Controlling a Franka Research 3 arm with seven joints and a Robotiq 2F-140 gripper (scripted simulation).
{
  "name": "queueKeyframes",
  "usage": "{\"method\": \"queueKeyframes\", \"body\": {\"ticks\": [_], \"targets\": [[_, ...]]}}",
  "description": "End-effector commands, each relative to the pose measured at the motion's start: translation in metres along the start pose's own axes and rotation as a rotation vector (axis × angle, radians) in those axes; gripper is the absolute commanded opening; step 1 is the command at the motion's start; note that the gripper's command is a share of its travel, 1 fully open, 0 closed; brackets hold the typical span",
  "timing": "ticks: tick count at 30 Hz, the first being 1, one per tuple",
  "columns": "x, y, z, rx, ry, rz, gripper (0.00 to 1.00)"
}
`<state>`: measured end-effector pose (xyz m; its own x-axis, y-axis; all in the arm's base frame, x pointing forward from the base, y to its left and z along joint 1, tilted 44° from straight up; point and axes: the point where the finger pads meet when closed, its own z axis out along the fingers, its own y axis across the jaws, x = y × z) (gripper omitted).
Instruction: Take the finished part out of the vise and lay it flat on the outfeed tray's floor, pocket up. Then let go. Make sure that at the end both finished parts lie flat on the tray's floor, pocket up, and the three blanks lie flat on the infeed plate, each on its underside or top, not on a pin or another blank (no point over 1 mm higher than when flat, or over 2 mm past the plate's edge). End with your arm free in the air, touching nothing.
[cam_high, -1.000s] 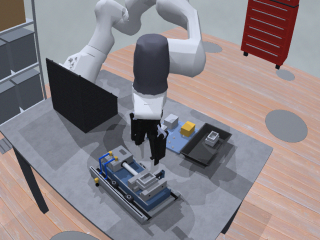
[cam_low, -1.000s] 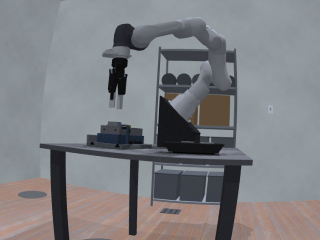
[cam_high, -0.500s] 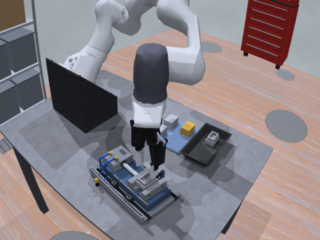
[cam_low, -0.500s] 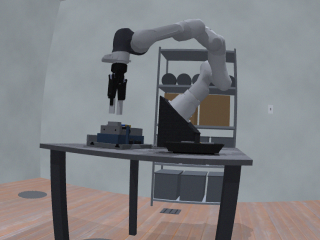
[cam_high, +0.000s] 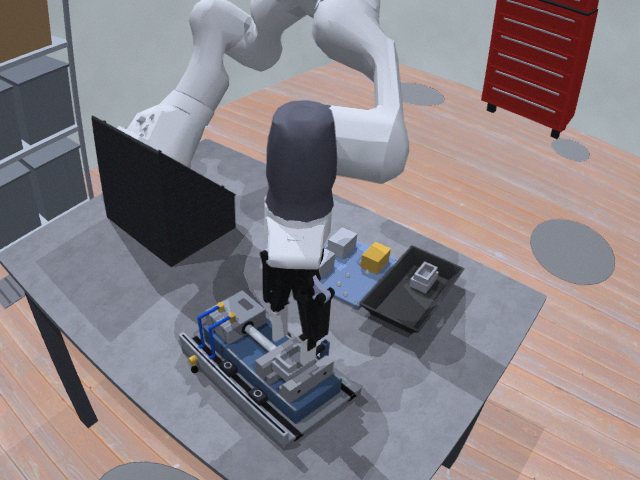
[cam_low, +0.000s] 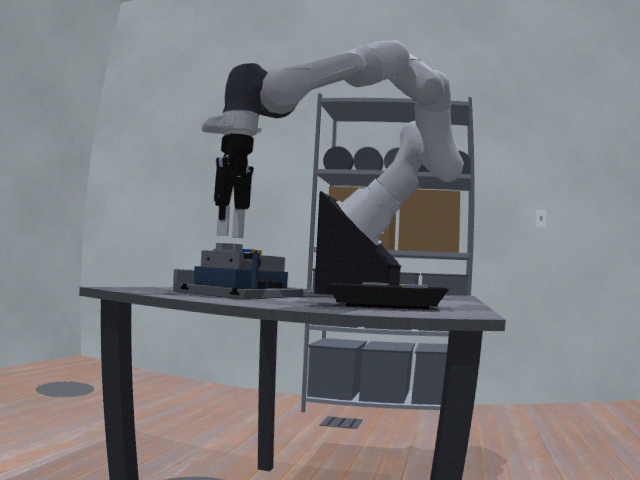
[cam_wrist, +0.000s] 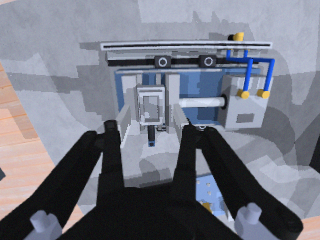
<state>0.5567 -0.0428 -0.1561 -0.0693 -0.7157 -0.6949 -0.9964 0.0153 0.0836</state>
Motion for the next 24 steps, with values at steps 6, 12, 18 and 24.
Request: {"method": "queueKeyframes", "body": {"ticks": [6, 12, 18, 24], "targets": [[0.0005, -0.0009, 0.0069, 0.003, 0.003, -0.007, 0.4], [0.0005, -0.0009, 0.0083, 0.003, 0.003, -0.007, 0.4], [0.0005, -0.0009, 0.0084, 0.003, 0.003, -0.007, 0.4], [0.0005, -0.0009, 0.0084, 0.003, 0.003, -0.007, 0.4]]}}
